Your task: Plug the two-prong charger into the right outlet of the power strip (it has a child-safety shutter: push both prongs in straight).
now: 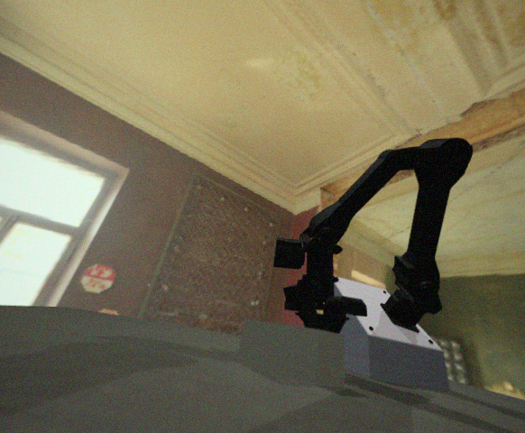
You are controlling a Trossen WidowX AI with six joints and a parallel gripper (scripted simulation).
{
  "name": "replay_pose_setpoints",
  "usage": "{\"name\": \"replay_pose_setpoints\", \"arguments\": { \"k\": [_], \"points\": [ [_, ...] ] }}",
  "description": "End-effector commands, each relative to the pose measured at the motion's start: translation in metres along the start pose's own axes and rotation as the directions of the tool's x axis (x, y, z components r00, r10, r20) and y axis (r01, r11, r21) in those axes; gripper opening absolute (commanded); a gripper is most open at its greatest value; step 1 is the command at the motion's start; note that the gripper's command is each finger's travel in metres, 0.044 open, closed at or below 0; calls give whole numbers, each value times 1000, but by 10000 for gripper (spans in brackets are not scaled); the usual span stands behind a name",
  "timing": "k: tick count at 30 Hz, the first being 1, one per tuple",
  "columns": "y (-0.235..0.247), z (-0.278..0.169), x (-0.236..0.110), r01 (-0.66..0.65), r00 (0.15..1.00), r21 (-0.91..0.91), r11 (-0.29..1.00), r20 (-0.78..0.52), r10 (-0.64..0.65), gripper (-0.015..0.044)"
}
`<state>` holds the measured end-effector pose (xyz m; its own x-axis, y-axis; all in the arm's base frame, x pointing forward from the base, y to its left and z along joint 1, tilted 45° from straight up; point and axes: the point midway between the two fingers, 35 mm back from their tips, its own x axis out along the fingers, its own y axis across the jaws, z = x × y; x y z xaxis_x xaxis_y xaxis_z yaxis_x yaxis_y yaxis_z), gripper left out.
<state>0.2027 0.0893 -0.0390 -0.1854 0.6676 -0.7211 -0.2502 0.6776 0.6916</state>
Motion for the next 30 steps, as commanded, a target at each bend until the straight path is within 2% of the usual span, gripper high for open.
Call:
{"name": "replay_pose_setpoints", "arguments": {
  "k": [1,30],
  "points": [
    [2,6,-1,-2,1000,-17,1000,6,2,0],
    [12,43,-2,-2,1000,-80,997,6,3,0]
  ]
}}
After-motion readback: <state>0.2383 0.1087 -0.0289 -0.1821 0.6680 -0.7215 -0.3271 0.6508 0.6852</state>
